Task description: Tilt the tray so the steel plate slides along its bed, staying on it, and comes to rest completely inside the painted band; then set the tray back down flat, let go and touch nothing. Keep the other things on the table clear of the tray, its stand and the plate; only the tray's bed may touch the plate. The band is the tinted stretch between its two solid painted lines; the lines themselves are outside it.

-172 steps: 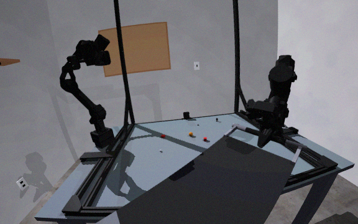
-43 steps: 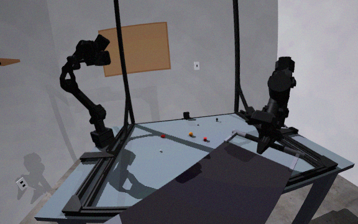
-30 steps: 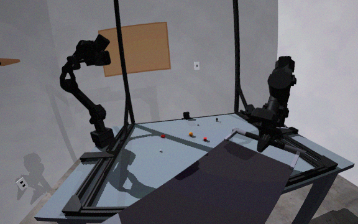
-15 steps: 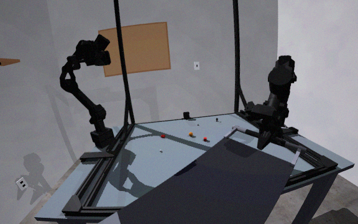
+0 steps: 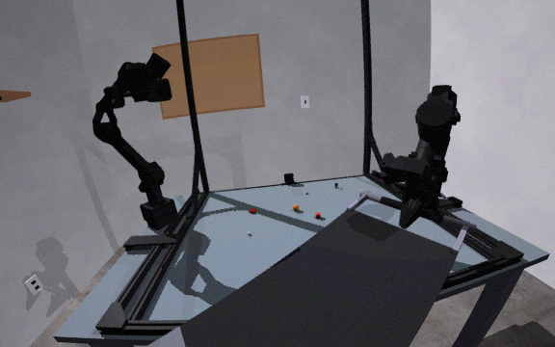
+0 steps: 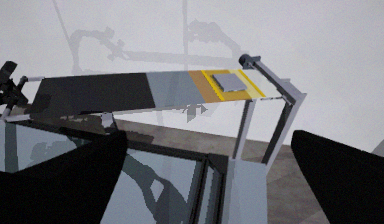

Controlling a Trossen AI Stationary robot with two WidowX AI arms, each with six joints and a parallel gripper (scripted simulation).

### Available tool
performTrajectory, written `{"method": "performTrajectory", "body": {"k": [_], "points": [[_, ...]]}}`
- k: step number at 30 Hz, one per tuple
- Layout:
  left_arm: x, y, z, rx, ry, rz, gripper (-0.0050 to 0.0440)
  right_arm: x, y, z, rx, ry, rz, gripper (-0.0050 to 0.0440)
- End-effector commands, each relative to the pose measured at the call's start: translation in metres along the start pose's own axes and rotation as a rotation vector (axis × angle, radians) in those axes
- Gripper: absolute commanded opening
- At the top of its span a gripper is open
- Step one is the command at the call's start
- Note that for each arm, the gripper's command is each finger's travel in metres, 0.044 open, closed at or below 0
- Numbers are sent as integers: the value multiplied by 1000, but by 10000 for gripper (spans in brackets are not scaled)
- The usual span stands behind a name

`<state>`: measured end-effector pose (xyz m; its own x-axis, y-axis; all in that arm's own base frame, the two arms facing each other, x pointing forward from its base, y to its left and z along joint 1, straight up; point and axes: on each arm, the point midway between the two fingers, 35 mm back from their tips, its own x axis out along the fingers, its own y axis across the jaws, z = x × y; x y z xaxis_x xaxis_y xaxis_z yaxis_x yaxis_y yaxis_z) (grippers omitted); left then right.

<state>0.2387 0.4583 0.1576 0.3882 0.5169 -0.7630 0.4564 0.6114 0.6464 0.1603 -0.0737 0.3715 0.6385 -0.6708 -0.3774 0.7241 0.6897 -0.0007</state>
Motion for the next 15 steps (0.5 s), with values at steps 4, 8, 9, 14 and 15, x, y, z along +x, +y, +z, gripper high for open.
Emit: {"method": "performTrajectory", "body": {"k": [4, 8, 9, 14, 15], "points": [[-20, 20, 0, 0, 2, 57, 0, 0, 0, 0, 2, -1, -2, 440], [-22, 22, 0, 0, 2, 62, 0, 0, 0, 0, 2, -1, -2, 440], [-22, 23, 0, 0, 2, 63, 0, 0, 0, 0, 2, -1, -2, 440], [-25, 26, 0, 0, 2, 69, 0, 0, 0, 0, 2, -1, -2, 440], [-25, 26, 0, 0, 2, 70, 0, 0, 0, 0, 2, -1, -2, 440]]}}
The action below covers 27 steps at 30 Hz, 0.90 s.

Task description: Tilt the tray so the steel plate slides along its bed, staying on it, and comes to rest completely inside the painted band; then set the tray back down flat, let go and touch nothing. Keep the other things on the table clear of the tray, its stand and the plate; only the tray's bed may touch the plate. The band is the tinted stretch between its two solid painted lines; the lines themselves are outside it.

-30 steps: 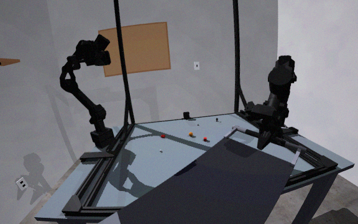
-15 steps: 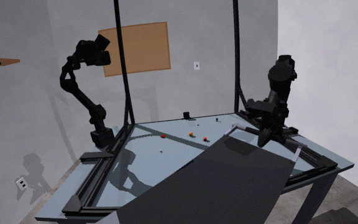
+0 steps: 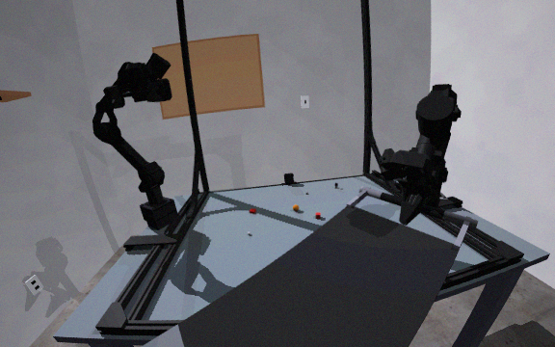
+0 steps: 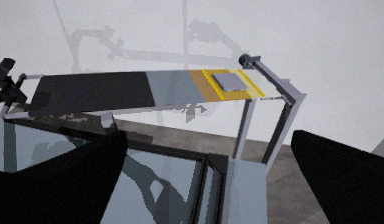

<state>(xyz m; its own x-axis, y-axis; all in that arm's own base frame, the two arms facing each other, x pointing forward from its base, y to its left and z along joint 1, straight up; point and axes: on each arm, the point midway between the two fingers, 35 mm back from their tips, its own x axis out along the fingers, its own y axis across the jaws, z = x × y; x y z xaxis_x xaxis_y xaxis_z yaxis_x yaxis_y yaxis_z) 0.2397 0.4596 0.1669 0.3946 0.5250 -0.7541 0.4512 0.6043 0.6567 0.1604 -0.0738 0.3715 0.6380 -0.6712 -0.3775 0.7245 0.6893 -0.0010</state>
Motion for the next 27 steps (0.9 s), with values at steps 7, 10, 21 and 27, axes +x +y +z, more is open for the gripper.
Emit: {"method": "performTrajectory", "body": {"k": [7, 10, 21, 27], "points": [[-21, 23, 0, 0, 2, 66, 0, 0, 0, 0, 2, -1, -1, 440], [-23, 25, 0, 0, 2, 70, 0, 0, 0, 0, 2, -1, -1, 440], [-29, 33, 0, 0, 2, 86, 0, 0, 0, 0, 2, -1, -1, 440], [14, -21, 0, 0, 2, 55, 0, 0, 0, 0, 2, -1, -1, 440]]}}
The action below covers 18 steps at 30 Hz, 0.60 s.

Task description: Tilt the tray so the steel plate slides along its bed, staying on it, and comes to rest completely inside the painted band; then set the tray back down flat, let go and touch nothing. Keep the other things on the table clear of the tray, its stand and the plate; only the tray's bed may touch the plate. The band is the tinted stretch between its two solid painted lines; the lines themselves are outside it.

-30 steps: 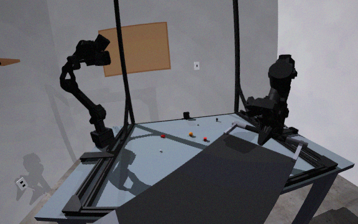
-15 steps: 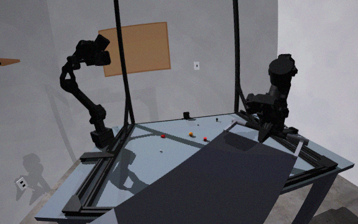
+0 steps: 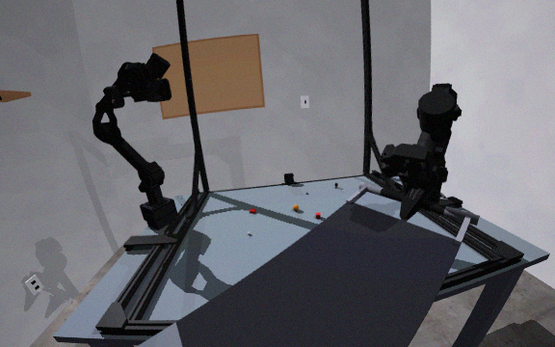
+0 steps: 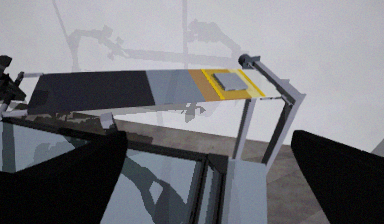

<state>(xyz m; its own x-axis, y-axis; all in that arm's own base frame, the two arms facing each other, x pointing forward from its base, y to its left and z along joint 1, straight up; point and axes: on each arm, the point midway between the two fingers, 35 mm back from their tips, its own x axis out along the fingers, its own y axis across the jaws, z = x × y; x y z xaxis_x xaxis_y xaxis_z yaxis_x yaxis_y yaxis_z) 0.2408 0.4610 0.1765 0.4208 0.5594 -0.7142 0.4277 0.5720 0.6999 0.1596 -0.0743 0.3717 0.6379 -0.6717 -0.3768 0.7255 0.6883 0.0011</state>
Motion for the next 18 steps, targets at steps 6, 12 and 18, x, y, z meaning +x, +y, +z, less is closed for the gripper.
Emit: {"method": "performTrajectory", "body": {"k": [6, 12, 18], "points": [[37, -54, 0, -1, 3, -81, 0, 0, 1, 0, -1, -1, -1, 440], [33, -49, 0, -1, 3, -106, 0, 0, 1, 0, -1, -1, -1, 440], [23, -37, 0, -1, 3, -87, 0, 0, 1, 0, -1, -1, -1, 440]]}}
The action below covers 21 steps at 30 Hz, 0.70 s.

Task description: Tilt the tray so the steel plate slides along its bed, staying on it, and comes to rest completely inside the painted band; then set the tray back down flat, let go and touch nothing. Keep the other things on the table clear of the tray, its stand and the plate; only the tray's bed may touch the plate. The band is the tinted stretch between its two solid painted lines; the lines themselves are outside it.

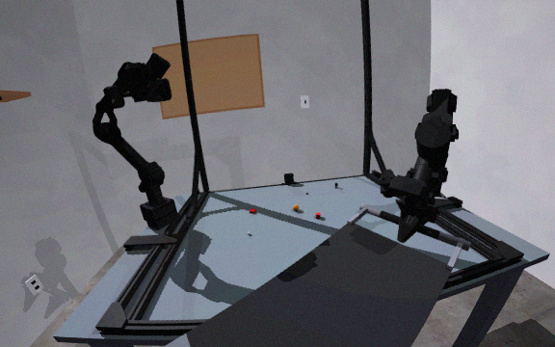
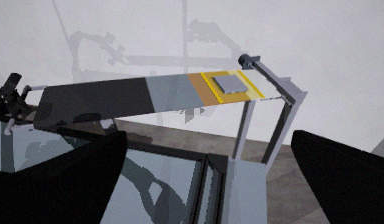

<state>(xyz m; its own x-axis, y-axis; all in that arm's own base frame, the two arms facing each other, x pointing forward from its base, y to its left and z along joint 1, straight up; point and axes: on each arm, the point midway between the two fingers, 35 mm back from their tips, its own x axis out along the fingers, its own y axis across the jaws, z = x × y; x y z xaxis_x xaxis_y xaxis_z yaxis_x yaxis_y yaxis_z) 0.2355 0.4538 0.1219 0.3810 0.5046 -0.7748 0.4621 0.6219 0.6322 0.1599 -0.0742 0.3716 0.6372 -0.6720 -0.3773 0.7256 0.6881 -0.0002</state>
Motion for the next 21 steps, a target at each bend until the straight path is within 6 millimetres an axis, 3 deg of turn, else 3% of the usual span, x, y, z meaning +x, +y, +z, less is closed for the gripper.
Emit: {"method": "performTrajectory", "body": {"k": [1, 21], "points": [[-10, 7, 0, 1, 4, 8, 0, 0, 0, 0, 0, -1, 0, 440], [-20, 18, 0, 1, 4, 24, 0, 0, 0, 0, 0, -1, 0, 440]]}}
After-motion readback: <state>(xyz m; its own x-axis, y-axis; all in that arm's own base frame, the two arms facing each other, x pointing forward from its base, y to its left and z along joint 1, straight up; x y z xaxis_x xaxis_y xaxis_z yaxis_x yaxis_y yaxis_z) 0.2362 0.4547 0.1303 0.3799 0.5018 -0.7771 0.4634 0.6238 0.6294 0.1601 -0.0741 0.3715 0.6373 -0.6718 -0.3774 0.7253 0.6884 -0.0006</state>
